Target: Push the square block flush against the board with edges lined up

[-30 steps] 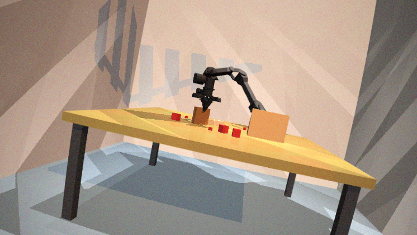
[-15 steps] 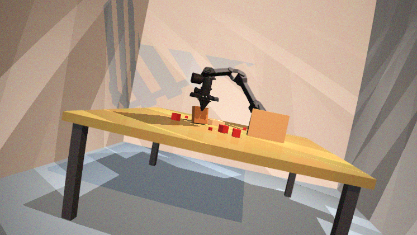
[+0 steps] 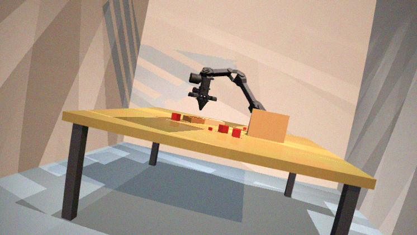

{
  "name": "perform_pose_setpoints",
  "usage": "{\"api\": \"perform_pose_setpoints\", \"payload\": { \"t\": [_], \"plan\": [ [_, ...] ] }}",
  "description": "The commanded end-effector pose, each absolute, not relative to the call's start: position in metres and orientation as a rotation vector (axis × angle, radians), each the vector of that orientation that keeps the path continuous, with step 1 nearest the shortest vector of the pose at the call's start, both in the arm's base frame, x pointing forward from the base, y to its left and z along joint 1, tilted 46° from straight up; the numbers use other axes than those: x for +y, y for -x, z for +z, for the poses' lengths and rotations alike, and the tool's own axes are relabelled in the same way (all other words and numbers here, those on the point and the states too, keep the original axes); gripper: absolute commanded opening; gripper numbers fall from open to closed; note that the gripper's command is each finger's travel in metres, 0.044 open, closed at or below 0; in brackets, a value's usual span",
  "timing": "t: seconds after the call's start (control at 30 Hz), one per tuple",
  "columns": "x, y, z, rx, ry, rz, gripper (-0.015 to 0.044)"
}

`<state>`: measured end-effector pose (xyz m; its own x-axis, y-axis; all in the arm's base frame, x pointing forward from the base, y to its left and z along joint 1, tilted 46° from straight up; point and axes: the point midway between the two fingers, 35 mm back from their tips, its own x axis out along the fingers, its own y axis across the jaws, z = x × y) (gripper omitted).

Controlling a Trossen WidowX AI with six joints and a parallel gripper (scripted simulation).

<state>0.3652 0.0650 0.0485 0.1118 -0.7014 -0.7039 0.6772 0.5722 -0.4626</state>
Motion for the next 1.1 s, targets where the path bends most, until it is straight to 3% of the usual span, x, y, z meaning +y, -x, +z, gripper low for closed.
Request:
{"api": "perform_pose_setpoints", "payload": {
  "t": [0.0, 1.07],
  "plan": [
    [0.066, -0.364, 0.048, 1.051, 0.039, -1.008, 0.0000],
    [0.097, -0.332, 0.037, 1.053, 0.043, -1.005, 0.0000]
  ]
}}
